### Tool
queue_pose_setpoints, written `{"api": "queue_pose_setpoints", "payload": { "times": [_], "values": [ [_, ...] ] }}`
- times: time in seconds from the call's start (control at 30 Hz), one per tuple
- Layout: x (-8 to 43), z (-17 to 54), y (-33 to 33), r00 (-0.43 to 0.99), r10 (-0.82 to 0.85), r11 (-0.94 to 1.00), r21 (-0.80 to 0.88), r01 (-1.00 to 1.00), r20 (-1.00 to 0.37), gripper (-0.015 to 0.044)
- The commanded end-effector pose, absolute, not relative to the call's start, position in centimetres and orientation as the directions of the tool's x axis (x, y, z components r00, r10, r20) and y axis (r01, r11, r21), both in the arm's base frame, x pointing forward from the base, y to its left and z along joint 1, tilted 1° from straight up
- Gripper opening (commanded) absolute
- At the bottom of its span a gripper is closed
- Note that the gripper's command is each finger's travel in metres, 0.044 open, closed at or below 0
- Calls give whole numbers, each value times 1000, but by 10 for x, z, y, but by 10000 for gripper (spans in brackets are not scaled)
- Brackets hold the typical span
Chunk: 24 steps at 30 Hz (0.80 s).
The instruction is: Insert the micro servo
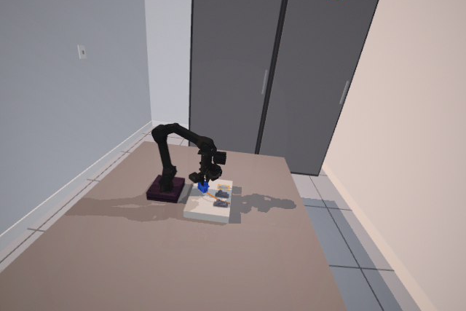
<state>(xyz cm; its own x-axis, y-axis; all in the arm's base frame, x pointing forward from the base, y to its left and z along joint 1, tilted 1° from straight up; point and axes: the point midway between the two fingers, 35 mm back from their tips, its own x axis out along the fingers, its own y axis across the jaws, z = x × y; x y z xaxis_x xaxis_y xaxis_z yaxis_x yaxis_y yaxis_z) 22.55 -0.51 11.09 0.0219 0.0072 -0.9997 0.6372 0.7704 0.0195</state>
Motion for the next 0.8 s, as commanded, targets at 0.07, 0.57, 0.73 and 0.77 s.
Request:
{"api": "queue_pose_setpoints", "payload": {
  "times": [0.07,0.57,0.73,0.77],
  "values": [
    [235,113,-7,31,4,771,23,637,-1000,0],
    [236,114,47,31,9,771,27,637,-999,0],
    [237,114,68,31,11,771,28,637,-999,0],
    [237,114,73,31,11,771,28,637,-999,0]
  ]
}}
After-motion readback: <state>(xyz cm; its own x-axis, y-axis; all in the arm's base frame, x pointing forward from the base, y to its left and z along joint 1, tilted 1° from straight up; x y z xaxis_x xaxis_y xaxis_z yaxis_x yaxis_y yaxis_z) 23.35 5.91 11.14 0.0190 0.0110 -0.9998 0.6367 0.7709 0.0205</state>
